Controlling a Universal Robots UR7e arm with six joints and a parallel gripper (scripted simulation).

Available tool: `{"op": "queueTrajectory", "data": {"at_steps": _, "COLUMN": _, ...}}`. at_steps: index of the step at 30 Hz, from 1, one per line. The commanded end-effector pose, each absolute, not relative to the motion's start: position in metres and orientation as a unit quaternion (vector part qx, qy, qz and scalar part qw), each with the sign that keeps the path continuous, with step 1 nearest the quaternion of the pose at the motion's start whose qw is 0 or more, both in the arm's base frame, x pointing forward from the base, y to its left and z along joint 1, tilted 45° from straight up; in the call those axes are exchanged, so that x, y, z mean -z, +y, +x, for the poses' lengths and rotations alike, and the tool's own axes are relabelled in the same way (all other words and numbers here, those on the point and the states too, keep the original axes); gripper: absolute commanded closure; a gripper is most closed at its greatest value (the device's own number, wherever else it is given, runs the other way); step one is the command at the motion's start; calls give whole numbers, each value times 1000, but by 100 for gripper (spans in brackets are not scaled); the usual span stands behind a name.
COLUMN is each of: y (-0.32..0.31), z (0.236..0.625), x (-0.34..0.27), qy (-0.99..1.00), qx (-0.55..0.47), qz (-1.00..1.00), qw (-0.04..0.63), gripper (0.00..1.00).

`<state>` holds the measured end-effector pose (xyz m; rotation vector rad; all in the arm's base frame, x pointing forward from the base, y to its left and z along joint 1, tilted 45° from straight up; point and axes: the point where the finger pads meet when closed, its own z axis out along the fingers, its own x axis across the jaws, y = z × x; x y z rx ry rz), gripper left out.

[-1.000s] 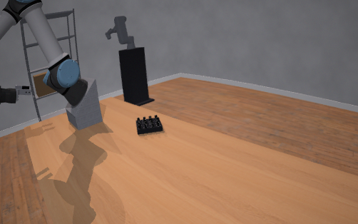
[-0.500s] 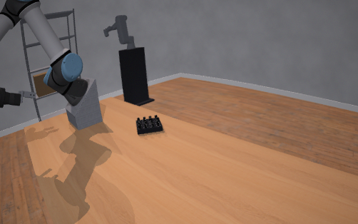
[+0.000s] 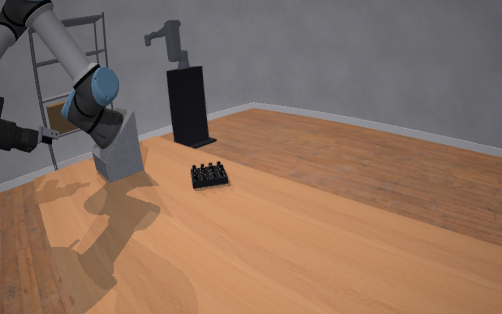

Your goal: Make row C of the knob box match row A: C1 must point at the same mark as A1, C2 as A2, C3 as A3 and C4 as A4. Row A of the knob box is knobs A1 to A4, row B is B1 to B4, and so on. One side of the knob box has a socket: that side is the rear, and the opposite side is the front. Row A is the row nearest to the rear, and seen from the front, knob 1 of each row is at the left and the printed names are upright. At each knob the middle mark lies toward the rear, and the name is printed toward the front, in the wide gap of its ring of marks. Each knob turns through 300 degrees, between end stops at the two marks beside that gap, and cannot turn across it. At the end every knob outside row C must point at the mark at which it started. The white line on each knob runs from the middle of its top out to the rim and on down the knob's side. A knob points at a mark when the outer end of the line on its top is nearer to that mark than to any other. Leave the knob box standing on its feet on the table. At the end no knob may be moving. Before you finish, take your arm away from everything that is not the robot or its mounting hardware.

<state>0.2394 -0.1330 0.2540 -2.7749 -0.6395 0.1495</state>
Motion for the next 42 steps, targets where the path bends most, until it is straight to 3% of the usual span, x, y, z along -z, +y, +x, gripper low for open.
{"op": "queueTrajectory", "data": {"at_steps": 1, "y": -129, "z": 263, "x": -242, "qy": -295, "qx": -47, "qz": -946, "qw": 123, "gripper": 0}}
{"op": "queueTrajectory", "data": {"at_steps": 23, "y": -93, "z": 327, "x": -216, "qy": -484, "qx": -31, "qz": -871, "qw": 70, "gripper": 0}}
{"op": "queueTrajectory", "data": {"at_steps": 42, "y": -25, "z": 388, "x": -192, "qy": -660, "qx": -9, "qz": -751, "qw": 17, "gripper": 0}}
